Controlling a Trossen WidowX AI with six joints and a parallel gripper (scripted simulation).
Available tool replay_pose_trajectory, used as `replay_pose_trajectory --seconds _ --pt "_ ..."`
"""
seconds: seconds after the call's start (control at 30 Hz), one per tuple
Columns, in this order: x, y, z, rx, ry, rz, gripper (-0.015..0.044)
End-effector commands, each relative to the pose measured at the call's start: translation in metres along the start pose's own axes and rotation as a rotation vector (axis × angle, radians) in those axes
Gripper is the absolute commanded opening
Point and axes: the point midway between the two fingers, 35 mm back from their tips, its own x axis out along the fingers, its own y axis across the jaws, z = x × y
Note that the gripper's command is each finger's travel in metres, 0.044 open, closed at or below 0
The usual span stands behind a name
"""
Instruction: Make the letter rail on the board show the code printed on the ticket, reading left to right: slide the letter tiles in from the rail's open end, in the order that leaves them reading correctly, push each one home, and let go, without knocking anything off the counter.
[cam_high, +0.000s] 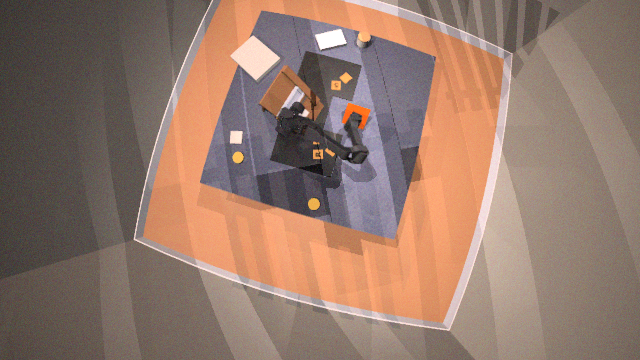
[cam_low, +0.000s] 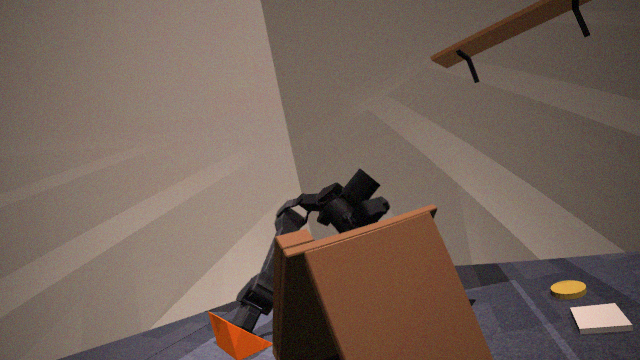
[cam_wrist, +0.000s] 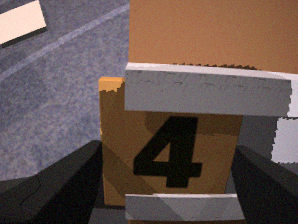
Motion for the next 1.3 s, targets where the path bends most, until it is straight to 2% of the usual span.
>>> replay_pose_trajectory --seconds 0.0,1.27 --pt "0.000 -0.002 0.000 -0.003 0.002 0.002 0.0000" --pt "0.001 -0.031 -0.002 -0.003 0.003 0.001 0.0000"
